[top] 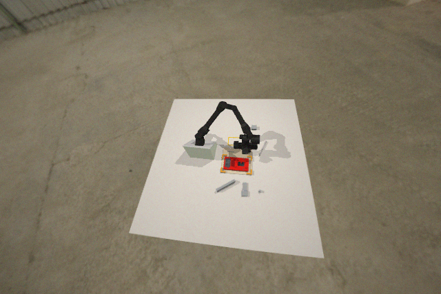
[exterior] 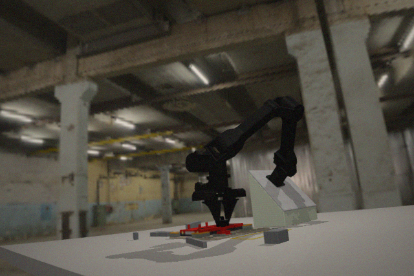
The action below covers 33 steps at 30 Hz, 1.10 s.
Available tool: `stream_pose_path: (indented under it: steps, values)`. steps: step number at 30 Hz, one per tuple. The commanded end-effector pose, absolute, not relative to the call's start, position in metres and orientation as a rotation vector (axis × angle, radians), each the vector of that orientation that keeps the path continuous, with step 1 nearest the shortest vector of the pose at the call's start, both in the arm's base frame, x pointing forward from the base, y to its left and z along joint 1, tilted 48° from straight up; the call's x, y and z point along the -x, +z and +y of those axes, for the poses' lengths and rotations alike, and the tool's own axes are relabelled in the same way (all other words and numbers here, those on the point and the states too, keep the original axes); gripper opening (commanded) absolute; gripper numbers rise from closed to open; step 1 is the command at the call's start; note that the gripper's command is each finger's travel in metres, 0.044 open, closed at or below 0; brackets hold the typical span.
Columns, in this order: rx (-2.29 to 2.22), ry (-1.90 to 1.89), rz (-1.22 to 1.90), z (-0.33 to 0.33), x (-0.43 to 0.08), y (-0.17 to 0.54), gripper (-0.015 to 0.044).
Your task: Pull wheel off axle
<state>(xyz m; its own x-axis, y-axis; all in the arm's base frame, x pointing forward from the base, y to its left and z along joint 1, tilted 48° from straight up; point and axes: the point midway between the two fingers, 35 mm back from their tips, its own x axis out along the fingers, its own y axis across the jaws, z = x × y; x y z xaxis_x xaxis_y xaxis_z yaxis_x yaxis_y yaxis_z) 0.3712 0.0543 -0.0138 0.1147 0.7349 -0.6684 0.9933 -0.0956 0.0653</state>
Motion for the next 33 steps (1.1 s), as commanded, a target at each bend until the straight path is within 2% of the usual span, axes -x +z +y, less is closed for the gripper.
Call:
stream_pose_path:
  steps: [1,33]
  values:
    - [-1.887,-0.658,1.669,0.0523,-0.372,-0.0113,0.0]
    - [-1.888,-0.661,1.671,0.0444,-0.371,-0.0045,0.0]
